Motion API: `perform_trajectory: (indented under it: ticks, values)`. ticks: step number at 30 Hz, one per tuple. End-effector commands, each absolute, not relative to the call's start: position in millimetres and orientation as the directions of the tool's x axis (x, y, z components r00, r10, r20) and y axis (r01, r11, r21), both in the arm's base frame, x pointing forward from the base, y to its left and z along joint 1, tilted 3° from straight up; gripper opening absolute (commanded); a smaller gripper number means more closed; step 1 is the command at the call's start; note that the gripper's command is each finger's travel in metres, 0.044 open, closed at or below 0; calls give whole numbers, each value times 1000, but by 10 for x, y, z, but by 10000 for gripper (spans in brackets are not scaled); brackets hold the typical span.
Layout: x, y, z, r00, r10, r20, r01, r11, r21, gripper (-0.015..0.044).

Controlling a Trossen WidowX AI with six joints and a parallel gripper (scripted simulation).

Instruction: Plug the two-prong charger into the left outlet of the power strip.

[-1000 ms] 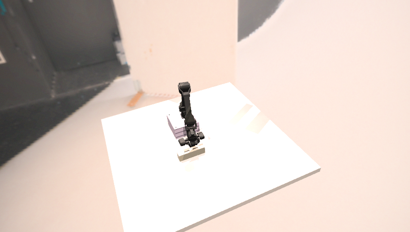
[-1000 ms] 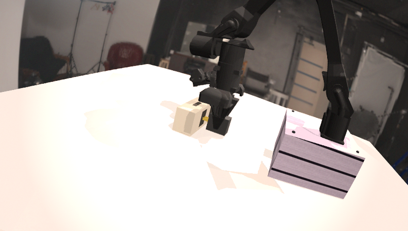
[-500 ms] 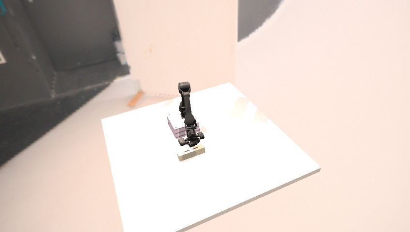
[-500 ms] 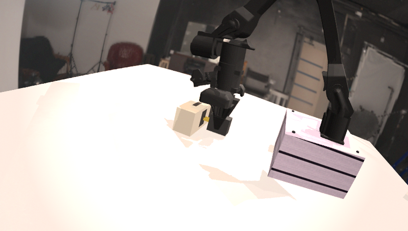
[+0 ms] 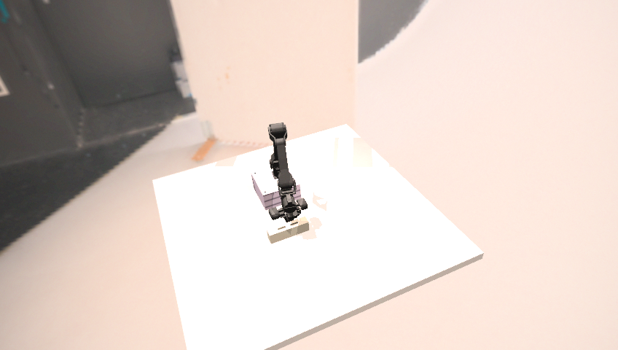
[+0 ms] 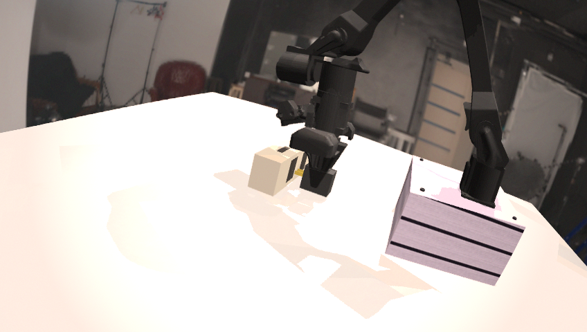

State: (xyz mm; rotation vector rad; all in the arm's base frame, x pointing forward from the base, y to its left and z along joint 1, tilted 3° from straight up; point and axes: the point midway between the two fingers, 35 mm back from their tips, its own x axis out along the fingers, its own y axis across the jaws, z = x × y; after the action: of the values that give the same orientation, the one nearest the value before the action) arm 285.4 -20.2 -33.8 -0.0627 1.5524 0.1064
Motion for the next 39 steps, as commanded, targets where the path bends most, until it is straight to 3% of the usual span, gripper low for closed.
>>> perform_trajectory:
  ticks: [1, 39]
  values:
    - [2828, -201, -342, 15, 29, -999, -113, 993, 27, 0]
    - [2888, -200, -326, 16, 29, -999, -113, 993, 27, 0]
